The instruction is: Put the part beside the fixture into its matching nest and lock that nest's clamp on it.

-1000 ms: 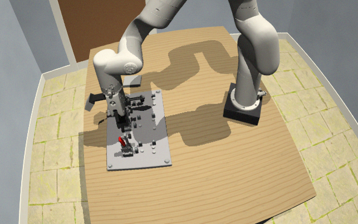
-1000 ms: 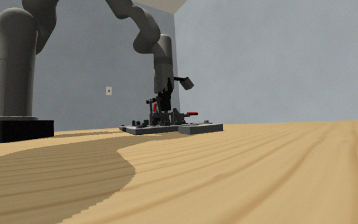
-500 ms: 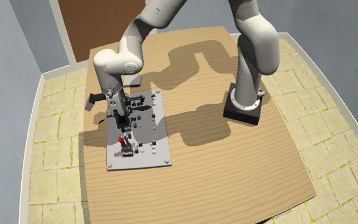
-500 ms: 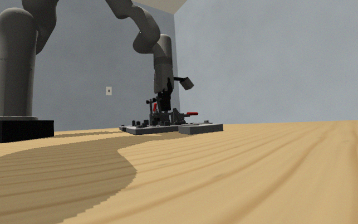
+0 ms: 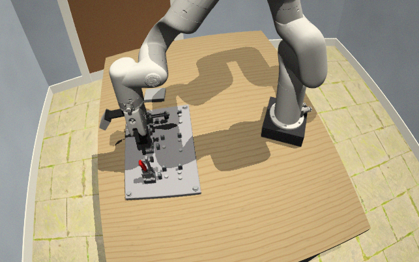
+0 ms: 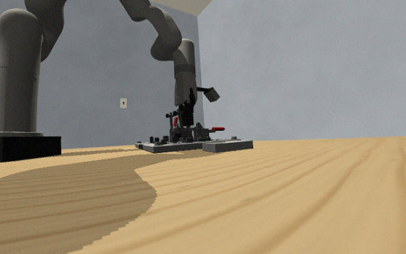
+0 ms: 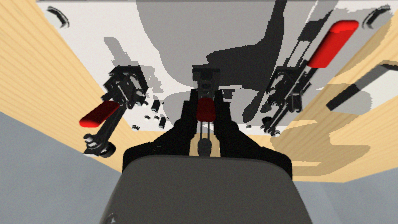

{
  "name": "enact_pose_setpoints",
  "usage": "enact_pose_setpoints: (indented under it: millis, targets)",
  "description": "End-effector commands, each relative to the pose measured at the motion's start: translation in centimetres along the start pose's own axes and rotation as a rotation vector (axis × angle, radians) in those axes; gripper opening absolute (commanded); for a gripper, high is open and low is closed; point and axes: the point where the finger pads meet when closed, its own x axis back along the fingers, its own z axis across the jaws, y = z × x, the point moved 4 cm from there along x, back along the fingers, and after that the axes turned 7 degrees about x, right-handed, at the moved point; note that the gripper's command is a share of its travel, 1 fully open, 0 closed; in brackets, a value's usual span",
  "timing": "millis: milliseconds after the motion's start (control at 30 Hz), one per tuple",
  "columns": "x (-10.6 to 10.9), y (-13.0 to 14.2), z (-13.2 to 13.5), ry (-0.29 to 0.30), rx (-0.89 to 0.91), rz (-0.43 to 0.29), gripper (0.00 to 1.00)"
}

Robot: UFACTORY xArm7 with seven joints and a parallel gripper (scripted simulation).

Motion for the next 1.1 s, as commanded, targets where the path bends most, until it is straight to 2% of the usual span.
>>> enact_pose_setpoints:
  millis: [0, 1067]
  targets:
    - [0.12, -0.03, -0.01, 0.0, 0.0, 0.003, 0.0]
    - [0.11, 0.35, -0.06, 0.0, 0.0, 0.003, 0.0]
